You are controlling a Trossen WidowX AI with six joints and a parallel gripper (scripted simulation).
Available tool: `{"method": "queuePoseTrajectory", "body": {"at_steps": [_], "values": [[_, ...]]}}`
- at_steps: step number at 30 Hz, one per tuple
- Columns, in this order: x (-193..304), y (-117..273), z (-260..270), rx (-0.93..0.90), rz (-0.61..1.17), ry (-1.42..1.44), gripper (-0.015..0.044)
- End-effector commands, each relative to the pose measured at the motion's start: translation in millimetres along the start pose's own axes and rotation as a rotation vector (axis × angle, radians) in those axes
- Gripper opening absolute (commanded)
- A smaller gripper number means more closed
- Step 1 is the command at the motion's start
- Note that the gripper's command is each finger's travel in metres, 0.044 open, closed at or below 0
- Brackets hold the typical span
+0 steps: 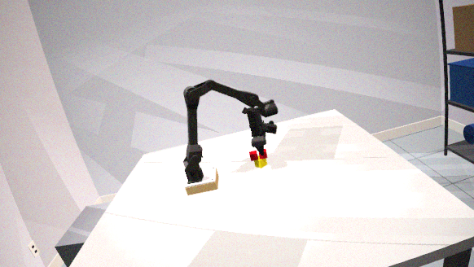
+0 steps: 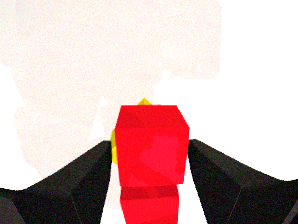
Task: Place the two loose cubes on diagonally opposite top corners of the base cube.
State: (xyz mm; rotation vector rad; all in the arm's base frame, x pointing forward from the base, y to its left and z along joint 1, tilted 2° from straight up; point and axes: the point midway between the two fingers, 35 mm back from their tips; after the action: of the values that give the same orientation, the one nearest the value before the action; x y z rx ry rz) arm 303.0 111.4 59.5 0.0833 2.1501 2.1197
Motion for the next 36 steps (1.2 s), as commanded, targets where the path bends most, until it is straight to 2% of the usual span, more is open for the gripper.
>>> {"method": "queuePoseTrajectory", "body": {"at_steps": [1, 30, 36], "values": [[0, 7, 0, -0.001, -0.001, -0.001, 0.0205], [0, 63, 0, -0.001, -0.001, 0.0, 0.0205], [5, 64, 9, -0.002, 0.001, 0.005, 0.0363]]}}
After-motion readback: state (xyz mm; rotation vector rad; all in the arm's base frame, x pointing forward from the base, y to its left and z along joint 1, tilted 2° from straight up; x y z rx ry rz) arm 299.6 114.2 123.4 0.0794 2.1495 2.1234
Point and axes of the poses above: the point midway between the two fingers, 35 mm back from their tips, its own y axis back along the fingers, its own z axis across the jaws, x = y × z, and after that the axes turned 6 degrees about -y, right-handed
